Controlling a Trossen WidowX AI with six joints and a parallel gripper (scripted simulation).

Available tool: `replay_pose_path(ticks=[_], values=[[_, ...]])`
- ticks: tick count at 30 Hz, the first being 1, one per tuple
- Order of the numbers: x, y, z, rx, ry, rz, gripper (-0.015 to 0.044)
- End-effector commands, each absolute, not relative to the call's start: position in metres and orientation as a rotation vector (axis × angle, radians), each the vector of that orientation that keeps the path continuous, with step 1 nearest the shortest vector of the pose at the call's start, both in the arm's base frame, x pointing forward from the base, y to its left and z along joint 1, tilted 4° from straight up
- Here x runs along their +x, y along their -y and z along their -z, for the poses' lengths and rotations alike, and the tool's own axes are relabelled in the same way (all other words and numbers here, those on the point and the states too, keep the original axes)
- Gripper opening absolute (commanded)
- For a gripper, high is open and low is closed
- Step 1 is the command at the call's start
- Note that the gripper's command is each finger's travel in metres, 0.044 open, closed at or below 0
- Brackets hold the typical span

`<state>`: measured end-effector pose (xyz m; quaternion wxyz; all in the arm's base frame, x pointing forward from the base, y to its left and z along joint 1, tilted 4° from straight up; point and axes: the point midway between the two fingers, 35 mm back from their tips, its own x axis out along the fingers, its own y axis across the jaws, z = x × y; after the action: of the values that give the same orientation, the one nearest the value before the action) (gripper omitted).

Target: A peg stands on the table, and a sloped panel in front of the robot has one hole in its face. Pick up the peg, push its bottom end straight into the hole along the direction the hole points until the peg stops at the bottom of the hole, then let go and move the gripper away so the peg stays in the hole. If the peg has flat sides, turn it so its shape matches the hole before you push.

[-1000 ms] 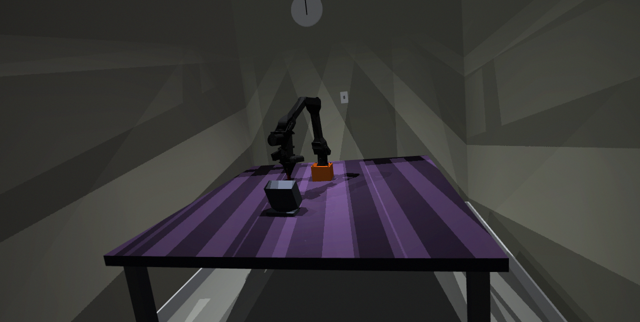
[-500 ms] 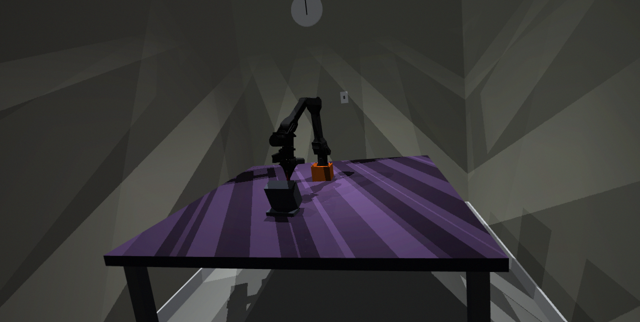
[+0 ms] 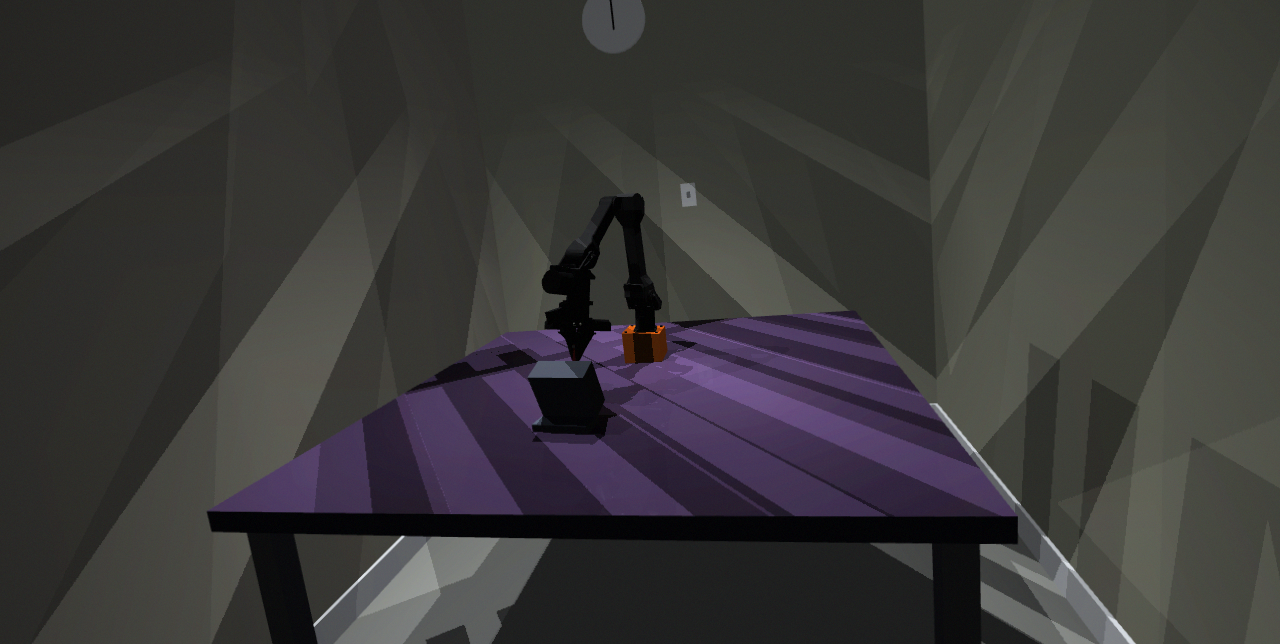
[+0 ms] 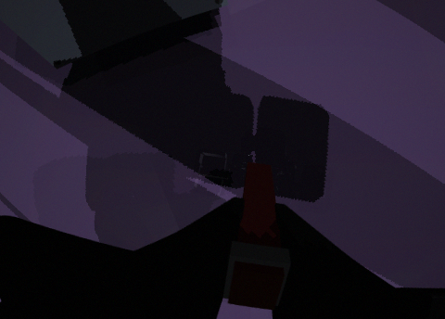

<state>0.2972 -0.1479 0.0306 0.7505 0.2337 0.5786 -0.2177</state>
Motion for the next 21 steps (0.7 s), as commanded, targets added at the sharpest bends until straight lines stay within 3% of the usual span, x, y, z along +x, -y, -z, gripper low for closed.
replay_pose_path(ticks=[1,21], values=[[0.2991,0.1467,-0.0285,0.5,-1.241,0.465,0.0],[0.3082,0.1443,-0.0213,0.45,-1.134,0.435,0.0]])
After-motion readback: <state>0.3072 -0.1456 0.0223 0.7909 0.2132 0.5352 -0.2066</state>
